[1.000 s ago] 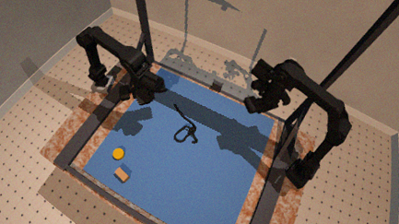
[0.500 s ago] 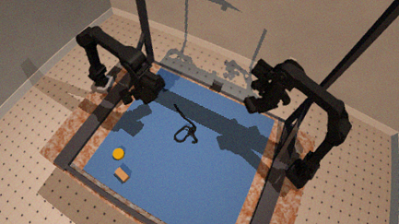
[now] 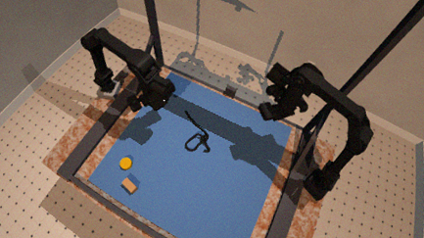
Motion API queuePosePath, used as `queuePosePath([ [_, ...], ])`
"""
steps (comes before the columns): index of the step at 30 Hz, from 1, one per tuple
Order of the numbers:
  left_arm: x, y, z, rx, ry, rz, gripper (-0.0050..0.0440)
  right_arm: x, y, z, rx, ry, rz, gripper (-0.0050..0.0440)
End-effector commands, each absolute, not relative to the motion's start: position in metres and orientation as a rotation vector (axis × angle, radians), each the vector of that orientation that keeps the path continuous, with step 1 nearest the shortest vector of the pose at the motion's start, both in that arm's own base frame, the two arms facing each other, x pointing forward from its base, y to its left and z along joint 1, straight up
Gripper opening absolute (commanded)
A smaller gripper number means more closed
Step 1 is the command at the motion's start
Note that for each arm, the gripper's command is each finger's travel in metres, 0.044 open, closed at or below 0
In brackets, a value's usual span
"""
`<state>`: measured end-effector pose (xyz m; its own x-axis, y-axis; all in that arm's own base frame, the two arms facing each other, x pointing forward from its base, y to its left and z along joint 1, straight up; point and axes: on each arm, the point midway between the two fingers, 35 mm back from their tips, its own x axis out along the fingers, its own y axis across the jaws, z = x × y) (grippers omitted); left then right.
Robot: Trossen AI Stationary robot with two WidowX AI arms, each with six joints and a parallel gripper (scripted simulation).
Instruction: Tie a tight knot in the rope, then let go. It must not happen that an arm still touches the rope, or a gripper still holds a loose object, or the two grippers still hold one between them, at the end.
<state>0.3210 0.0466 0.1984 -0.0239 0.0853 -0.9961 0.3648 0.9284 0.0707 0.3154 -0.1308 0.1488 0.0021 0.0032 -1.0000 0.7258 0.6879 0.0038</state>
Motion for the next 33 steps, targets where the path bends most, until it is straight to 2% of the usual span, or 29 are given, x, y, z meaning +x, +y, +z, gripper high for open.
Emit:
queuePosePath([
  [1,0.327,0.055,0.204,0.381,1.579,-0.189,0.0065,0.315,-0.132,0.157,0.628,1.45,-0.628,0.0085],
  [7,0.337,0.072,0.2,0.436,1.606,-0.125,0.0065,0.315,-0.132,0.157,0.628,1.45,-0.628,0.0085],
  [20,0.382,0.164,0.188,0.748,1.746,0.237,0.0065,0.315,-0.132,0.157,0.628,1.45,-0.628,0.0085],
  [33,0.408,0.223,0.187,1.012,1.836,0.531,0.0065,0.315,-0.132,0.157,0.628,1.45,-0.628,0.0085],
])
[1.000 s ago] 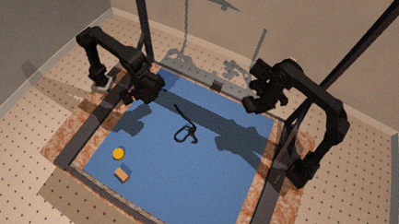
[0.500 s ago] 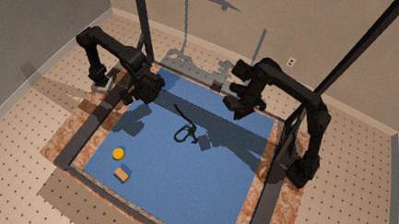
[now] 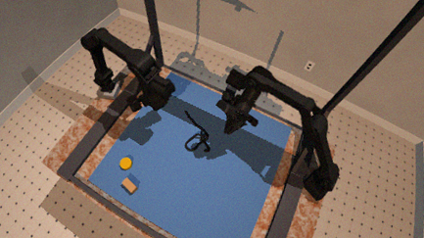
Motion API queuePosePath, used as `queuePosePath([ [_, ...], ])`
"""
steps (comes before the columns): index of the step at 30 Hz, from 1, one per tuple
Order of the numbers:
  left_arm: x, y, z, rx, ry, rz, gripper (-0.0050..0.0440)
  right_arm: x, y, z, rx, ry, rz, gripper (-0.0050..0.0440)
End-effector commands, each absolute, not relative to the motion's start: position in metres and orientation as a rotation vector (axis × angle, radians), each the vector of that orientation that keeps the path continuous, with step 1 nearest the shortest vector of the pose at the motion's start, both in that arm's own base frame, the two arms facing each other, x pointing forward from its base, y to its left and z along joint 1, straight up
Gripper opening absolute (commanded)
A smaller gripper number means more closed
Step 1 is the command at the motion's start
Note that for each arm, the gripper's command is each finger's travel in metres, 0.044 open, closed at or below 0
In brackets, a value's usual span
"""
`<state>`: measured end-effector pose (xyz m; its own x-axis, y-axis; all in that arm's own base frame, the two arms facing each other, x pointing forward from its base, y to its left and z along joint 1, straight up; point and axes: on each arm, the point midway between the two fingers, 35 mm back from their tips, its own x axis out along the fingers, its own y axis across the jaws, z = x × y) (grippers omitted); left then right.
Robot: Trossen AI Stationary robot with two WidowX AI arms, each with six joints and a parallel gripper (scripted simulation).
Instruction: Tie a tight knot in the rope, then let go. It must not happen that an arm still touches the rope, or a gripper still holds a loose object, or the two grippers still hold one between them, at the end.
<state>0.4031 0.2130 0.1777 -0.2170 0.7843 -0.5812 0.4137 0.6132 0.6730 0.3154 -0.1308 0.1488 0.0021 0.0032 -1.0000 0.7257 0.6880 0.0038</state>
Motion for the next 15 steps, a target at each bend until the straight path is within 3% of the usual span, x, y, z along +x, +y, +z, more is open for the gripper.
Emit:
queuePosePath([
  [1,0.409,0.226,0.188,1.028,1.84,0.549,0.0065,0.315,-0.132,0.157,0.628,1.45,-0.628,0.0085],
  [15,0.415,0.238,0.189,1.102,1.857,0.628,0.0065,0.315,-0.132,0.157,0.628,1.45,-0.628,0.0085],
])
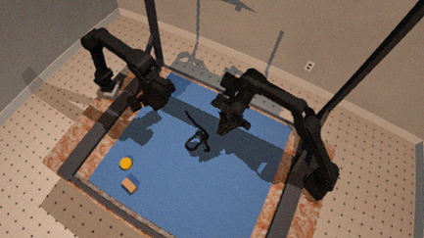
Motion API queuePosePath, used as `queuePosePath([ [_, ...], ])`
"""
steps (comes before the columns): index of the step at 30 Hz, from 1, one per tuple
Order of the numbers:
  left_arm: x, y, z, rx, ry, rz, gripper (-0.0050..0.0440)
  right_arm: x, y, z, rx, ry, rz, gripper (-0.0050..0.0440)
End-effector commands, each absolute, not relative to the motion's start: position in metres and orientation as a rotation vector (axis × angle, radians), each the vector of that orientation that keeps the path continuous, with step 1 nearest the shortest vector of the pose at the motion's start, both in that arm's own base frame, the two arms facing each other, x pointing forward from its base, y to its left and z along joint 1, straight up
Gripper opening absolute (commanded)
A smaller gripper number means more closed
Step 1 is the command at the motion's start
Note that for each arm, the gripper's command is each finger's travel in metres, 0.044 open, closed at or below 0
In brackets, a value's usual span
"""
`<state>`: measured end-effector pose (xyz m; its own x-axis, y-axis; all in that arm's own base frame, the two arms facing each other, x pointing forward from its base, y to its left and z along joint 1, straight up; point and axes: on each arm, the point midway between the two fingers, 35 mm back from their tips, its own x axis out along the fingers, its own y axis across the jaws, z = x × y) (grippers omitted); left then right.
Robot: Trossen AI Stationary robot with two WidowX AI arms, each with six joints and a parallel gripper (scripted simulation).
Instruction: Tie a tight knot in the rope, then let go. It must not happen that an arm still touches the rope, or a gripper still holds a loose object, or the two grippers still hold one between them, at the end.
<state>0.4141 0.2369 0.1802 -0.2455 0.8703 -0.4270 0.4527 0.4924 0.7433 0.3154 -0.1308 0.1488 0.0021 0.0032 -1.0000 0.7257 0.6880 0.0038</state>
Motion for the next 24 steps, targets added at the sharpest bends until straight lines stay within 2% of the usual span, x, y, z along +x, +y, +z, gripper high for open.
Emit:
queuePosePath([
  [1,0.415,0.238,0.189,1.102,1.857,0.628,0.0065,0.316,-0.131,0.157,0.628,1.447,-0.627,0.0085],
  [24,0.415,0.238,0.189,1.102,1.857,0.628,0.0065,0.365,-0.1,0.129,0.586,1.179,-0.563,0.0085],
])
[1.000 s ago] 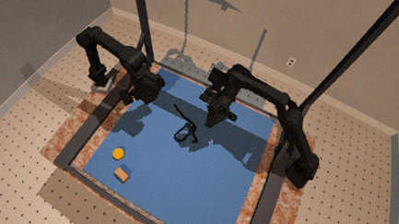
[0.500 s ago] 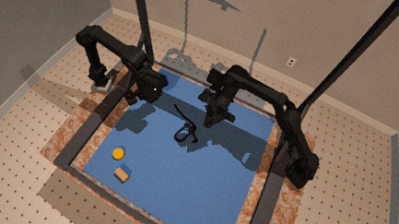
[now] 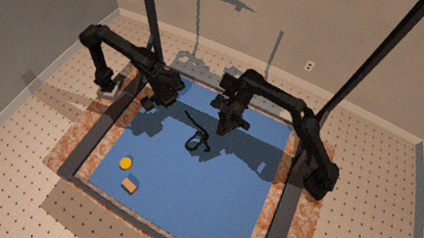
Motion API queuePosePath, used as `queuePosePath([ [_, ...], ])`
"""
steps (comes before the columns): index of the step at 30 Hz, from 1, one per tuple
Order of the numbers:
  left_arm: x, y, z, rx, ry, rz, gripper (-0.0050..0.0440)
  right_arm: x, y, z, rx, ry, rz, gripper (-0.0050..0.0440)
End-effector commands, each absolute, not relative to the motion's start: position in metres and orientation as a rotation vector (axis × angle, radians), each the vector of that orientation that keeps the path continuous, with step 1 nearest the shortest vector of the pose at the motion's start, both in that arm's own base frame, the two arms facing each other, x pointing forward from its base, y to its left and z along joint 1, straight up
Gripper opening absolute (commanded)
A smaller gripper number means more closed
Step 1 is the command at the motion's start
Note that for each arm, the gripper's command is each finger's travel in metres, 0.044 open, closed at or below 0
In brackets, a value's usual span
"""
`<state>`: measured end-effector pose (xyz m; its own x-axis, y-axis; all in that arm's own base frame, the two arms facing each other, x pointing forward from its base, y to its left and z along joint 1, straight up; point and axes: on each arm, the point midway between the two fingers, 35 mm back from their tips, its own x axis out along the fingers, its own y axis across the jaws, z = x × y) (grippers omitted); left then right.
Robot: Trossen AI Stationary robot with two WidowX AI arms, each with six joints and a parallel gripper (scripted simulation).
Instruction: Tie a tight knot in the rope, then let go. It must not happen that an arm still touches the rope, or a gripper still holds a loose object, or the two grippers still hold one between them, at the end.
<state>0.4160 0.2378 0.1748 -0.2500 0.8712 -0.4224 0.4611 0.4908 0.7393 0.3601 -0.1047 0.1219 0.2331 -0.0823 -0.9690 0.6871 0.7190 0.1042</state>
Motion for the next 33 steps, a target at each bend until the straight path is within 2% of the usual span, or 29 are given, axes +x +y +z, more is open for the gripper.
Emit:
queuePosePath([
  [1,0.415,0.238,0.189,1.102,1.857,0.628,0.0065,0.365,-0.1,0.129,0.586,1.179,-0.563,0.0085],
  [33,0.415,0.238,0.189,1.102,1.857,0.628,0.0065,0.424,-0.061,0.095,0.531,0.855,-0.481,0.0085],
])
